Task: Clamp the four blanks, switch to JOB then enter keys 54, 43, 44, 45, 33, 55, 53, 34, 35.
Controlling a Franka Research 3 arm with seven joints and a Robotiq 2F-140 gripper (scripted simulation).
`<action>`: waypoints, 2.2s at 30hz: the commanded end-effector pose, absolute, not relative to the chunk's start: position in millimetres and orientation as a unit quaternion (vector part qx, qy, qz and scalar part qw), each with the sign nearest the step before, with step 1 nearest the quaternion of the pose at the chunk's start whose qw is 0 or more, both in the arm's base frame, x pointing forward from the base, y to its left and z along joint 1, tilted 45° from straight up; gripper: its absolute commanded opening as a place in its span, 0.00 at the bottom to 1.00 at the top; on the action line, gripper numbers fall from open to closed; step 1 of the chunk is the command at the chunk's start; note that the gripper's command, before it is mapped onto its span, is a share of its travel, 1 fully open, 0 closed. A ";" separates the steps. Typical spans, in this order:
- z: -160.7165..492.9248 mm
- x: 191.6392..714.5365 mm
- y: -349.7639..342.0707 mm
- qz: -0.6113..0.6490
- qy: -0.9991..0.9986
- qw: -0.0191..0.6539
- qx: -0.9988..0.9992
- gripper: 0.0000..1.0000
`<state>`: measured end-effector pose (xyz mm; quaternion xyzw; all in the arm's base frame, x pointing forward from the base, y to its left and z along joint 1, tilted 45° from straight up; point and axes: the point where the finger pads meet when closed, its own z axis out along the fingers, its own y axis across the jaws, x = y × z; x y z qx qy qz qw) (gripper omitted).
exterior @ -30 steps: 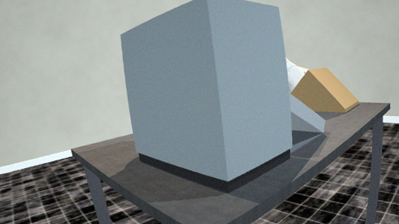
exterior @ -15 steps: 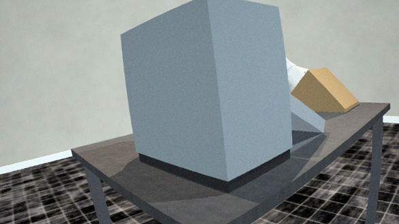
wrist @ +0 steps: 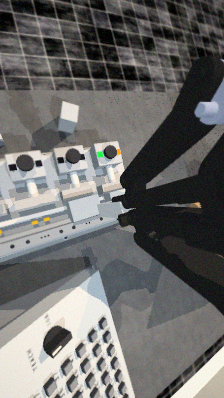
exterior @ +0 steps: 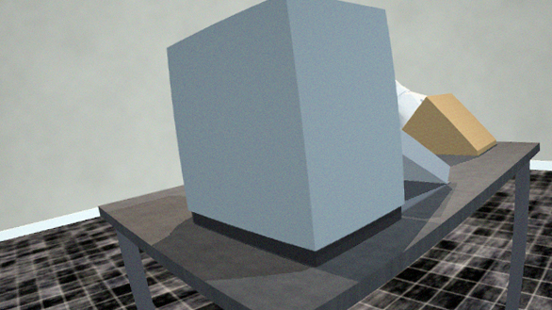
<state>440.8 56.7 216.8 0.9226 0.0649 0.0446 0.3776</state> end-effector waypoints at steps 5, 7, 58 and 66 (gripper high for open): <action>218.1 440.0 57.6 0.043 0.067 0.378 0.923 0.00; 218.1 440.0 57.6 0.043 0.067 0.378 0.923 0.00; 290.3 447.4 -15.6 0.043 0.069 0.378 0.922 0.00; 290.3 447.4 -15.6 0.043 0.069 0.378 0.922 0.00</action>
